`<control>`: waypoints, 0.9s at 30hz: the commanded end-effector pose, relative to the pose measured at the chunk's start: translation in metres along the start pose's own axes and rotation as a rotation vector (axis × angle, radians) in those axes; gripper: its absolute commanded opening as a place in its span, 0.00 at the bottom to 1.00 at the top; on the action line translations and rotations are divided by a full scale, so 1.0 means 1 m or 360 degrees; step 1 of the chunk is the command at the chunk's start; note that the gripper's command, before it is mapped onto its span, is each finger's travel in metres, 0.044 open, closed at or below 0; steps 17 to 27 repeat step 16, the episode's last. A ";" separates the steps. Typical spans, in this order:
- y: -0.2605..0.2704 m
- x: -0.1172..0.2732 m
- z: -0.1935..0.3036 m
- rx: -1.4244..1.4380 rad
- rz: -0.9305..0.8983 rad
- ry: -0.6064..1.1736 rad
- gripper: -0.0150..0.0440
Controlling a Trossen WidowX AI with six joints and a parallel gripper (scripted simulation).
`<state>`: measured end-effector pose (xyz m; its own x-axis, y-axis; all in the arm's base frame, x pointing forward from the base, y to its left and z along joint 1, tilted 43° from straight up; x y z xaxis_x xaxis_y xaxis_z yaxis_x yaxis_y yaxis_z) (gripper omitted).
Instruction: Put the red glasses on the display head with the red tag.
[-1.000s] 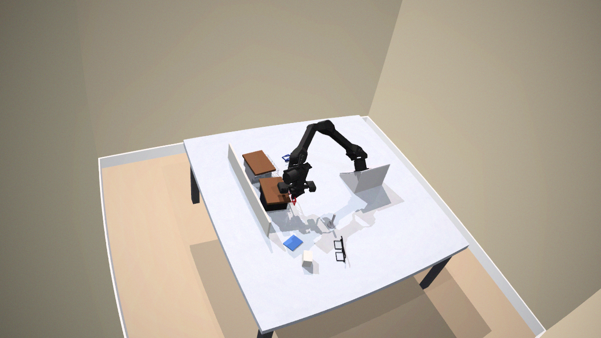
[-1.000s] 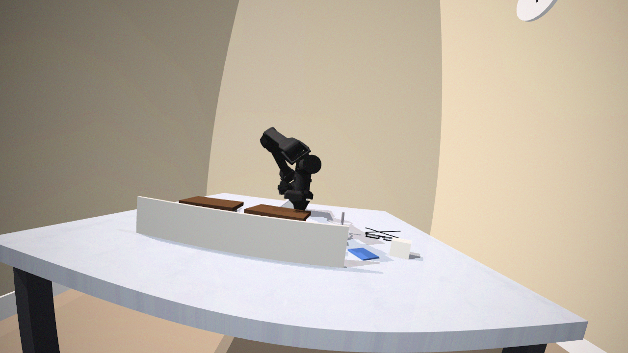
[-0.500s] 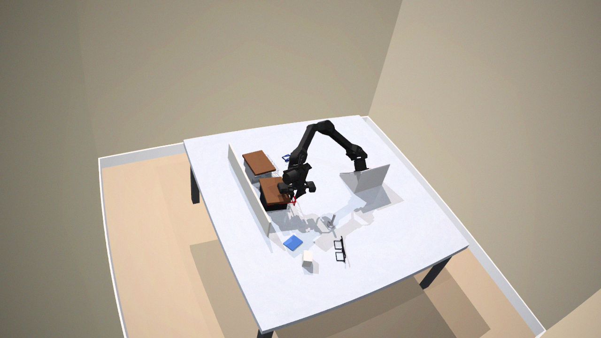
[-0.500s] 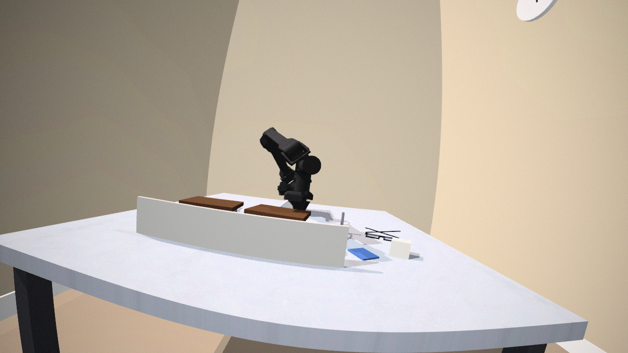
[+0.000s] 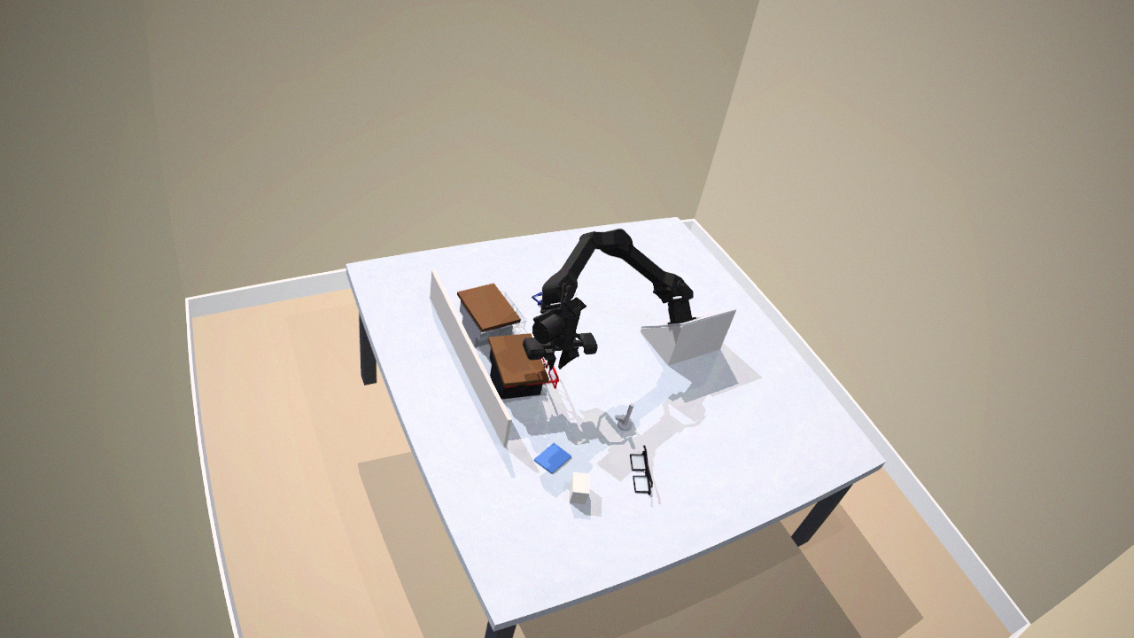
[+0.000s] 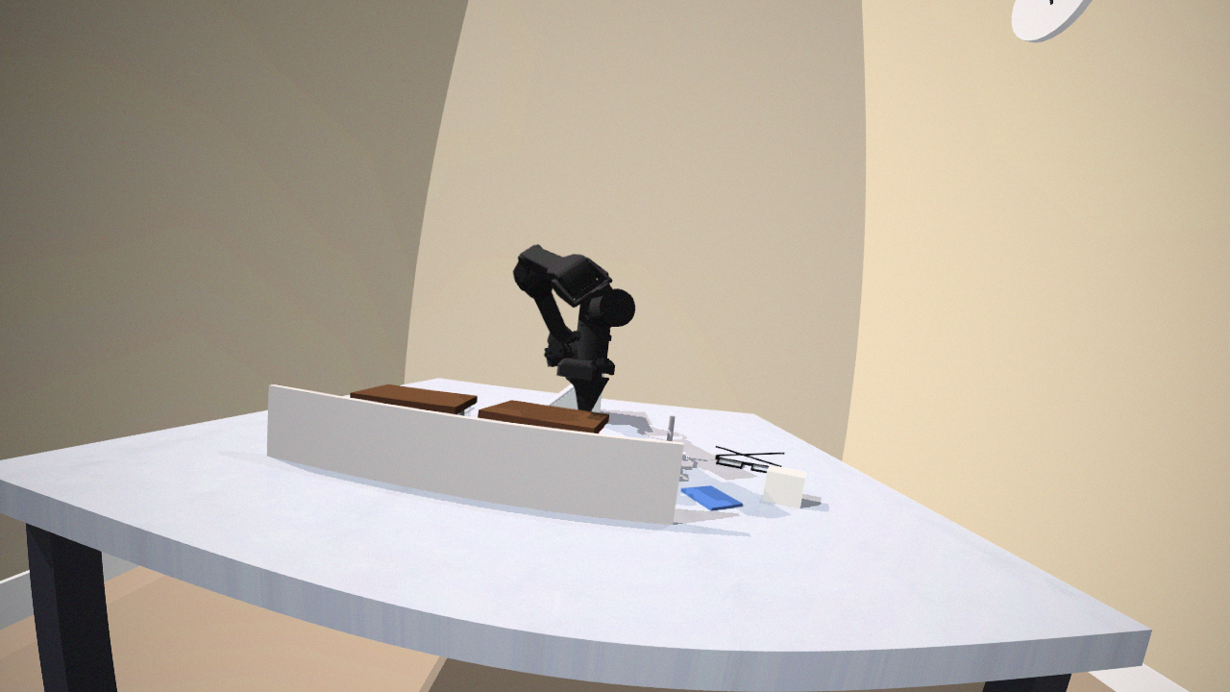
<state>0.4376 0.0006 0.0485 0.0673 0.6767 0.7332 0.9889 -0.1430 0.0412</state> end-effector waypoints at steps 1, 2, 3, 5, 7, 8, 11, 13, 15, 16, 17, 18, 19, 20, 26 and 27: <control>0.000 0.003 0.000 -0.0006 0.0018 0.0006 0.44; -0.003 0.004 0.001 -0.0006 0.0018 0.0006 0.44; -0.006 0.004 0.001 -0.0006 0.0018 0.0006 0.44; -0.015 0.007 0.003 -0.0005 0.0019 0.0006 0.44; -0.026 0.009 0.005 -0.0004 0.0019 0.0007 0.44; -0.031 0.010 0.006 -0.0004 0.0020 0.0007 0.44; -0.036 0.011 0.007 -0.0004 0.0020 0.0007 0.44; -0.037 0.012 0.007 -0.0004 0.0020 0.0007 0.44; -0.044 0.016 0.009 -0.0003 0.0021 0.0007 0.44; -0.049 0.018 0.010 -0.0003 0.0021 0.0007 0.44; -0.049 0.018 0.010 -0.0003 0.0021 0.0007 0.44; -0.049 0.018 0.010 -0.0003 0.0021 0.0007 0.44; -0.049 0.018 0.010 -0.0003 0.0021 0.0007 0.44; -0.049 0.018 0.010 -0.0003 0.0021 0.0007 0.44; -0.049 0.018 0.010 -0.0003 0.0021 0.0007 0.44; -0.049 0.018 0.010 -0.0003 0.0021 0.0007 0.44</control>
Point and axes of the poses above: the point midway between the two fingers, 35 mm back from their tips, its own x axis back along the fingers, its own y axis across the jaws, z = x × y, the point moved 7 cm from there along x, back along the fingers, and after that the axes turned 10 degrees about x, right-handed, at the moved point
